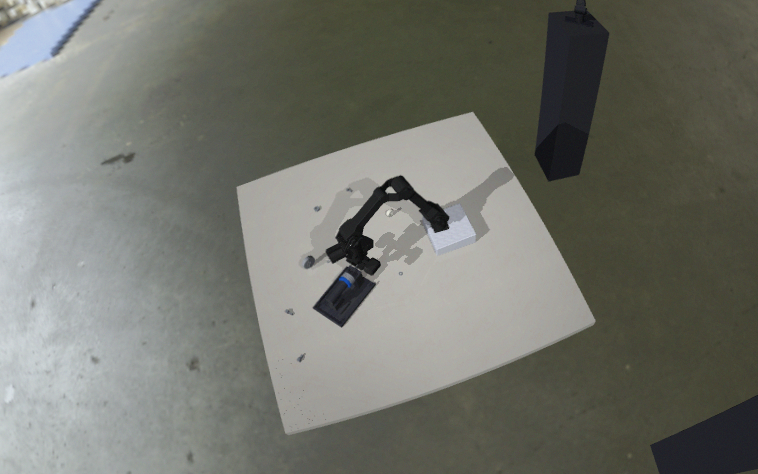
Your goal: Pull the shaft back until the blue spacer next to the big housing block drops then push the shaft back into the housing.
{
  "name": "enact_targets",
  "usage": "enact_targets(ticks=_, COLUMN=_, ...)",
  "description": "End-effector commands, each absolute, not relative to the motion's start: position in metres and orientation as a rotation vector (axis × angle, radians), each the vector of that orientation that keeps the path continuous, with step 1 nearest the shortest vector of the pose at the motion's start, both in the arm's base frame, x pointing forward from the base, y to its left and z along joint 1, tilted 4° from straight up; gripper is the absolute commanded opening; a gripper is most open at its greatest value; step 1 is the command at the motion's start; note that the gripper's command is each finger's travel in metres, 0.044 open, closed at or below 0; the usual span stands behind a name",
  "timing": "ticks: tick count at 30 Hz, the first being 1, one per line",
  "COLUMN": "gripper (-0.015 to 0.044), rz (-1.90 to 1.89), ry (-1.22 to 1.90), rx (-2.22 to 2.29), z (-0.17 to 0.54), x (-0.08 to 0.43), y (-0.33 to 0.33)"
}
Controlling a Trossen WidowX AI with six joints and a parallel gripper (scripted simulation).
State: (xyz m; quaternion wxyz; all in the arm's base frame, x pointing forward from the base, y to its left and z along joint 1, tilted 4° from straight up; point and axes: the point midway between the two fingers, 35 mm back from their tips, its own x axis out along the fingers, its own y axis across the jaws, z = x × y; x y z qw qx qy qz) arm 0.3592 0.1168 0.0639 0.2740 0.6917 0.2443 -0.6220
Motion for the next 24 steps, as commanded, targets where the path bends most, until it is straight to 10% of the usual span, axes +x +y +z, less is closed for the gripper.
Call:
enact_targets(ticks=1, gripper=0.0000, rz=-1.676, ry=0.663, rx=1.859, z=0.063, x=0.357, y=0.115)
enact_targets(ticks=24, gripper=0.0000, rz=-1.678, ry=0.663, rx=1.858, z=0.062, x=0.345, y=0.104)
